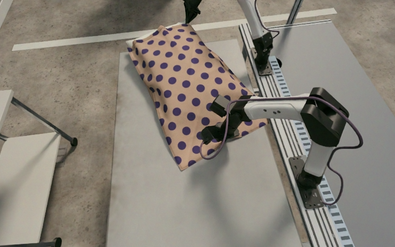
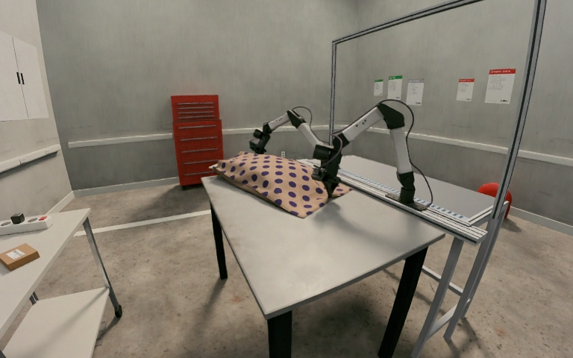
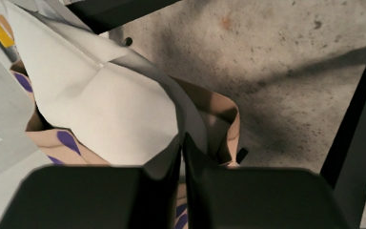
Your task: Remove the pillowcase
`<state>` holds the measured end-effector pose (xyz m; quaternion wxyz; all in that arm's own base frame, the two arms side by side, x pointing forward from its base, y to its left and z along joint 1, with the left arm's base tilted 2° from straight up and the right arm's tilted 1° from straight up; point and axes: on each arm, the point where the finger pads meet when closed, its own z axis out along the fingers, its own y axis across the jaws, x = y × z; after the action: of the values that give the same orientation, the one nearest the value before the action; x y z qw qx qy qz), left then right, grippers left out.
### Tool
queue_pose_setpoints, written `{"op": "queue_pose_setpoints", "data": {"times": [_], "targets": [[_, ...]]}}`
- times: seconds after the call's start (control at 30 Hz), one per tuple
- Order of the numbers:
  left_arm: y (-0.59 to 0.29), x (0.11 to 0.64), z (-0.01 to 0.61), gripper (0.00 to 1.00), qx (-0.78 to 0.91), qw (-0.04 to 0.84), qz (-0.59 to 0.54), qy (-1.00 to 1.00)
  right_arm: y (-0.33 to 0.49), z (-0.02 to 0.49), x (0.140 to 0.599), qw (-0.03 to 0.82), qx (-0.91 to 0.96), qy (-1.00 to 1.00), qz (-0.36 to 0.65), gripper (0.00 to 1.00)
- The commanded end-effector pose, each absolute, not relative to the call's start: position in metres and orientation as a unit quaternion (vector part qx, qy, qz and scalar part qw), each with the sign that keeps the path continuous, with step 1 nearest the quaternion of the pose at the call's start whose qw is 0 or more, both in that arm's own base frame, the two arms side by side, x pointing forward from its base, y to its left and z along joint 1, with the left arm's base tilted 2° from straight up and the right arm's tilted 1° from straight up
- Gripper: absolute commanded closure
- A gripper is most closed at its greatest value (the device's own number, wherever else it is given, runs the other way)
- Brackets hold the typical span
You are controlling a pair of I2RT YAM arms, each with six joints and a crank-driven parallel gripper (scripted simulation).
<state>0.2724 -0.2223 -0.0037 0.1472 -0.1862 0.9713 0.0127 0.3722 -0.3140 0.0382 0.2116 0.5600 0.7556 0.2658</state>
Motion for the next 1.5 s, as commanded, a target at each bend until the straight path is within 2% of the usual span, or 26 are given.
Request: {"op": "queue_pose_setpoints", "data": {"times": [0.0,1.47], "targets": [[-0.223,0.283,0.02,0.99,-0.19,0.162,-0.001,0.968,-0.314,0.06,0.382,0.238,0.545,0.761,0.258,0.99],[-0.231,0.292,0.056,0.99,-0.197,0.178,-0.024,0.964,-0.314,0.06,0.382,0.238,0.545,0.761,0.258,0.99]]}}
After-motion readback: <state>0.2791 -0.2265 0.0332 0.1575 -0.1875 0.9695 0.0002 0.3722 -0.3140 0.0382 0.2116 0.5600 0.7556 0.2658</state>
